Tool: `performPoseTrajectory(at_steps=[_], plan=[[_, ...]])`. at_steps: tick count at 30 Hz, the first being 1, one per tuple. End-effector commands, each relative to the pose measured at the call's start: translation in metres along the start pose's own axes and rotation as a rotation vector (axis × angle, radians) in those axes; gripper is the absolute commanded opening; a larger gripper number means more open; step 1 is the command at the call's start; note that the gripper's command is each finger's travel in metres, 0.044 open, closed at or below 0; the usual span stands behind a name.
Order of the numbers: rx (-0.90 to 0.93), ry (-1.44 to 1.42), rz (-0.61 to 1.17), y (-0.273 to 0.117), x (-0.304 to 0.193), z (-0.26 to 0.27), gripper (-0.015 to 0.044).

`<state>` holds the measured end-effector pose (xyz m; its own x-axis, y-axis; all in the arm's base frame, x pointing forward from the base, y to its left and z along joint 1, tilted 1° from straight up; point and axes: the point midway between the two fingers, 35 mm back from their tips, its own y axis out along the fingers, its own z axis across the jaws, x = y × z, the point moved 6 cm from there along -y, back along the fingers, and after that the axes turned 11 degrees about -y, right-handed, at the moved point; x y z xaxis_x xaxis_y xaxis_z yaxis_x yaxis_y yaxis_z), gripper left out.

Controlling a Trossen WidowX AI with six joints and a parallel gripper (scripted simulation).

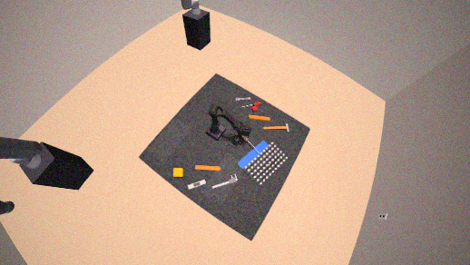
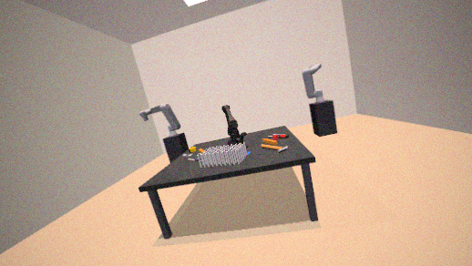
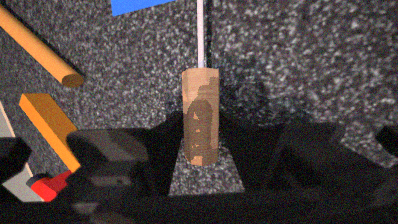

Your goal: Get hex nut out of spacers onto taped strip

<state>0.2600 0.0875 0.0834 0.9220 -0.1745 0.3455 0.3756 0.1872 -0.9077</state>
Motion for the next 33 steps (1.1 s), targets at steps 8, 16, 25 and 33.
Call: performPoseTrajectory(at_steps=[8,16,25,33], plan=[[0.008,-0.005,-0.012,0.000,0.012,0.000,0.0000],[0.007,-0.005,-0.012,0.002,0.018,-0.001,0.0000],[0.007,-0.005,-0.013,0.003,0.024,-0.002,0.0000],[0.007,-0.005,-0.013,0.004,0.030,-0.003,0.0000]])
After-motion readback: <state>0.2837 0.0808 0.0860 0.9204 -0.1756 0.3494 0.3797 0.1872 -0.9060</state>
